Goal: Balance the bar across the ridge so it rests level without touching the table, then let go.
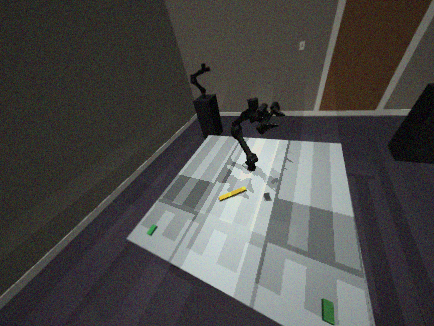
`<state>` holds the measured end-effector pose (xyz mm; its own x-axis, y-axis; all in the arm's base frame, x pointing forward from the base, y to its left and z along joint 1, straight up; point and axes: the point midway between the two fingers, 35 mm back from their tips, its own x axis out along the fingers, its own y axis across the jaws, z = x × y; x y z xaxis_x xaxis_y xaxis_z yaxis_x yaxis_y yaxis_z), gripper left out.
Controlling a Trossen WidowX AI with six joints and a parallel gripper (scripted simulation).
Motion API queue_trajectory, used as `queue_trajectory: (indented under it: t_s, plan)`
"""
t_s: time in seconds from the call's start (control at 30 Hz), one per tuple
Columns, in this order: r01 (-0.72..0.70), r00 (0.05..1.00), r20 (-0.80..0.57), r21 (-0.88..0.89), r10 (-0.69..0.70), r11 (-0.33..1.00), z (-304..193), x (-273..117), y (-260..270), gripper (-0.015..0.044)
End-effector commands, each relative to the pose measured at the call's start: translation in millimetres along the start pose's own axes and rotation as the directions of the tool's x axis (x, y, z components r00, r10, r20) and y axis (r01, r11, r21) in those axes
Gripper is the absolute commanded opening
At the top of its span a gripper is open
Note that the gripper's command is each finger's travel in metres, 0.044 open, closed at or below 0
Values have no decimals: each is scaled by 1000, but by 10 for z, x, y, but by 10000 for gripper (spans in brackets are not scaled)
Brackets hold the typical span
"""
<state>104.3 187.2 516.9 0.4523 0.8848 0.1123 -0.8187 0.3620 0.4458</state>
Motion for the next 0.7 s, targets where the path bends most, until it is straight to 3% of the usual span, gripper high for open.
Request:
queue_trajectory:
  t_s: [0.0, 0.67]
  plan:
    - [95, 995, -42, -2, -95, 995, -107, 164, -253, 315]
    - [508, 847, -201, 27, -493, 861, -442, 497, -1562, 315]
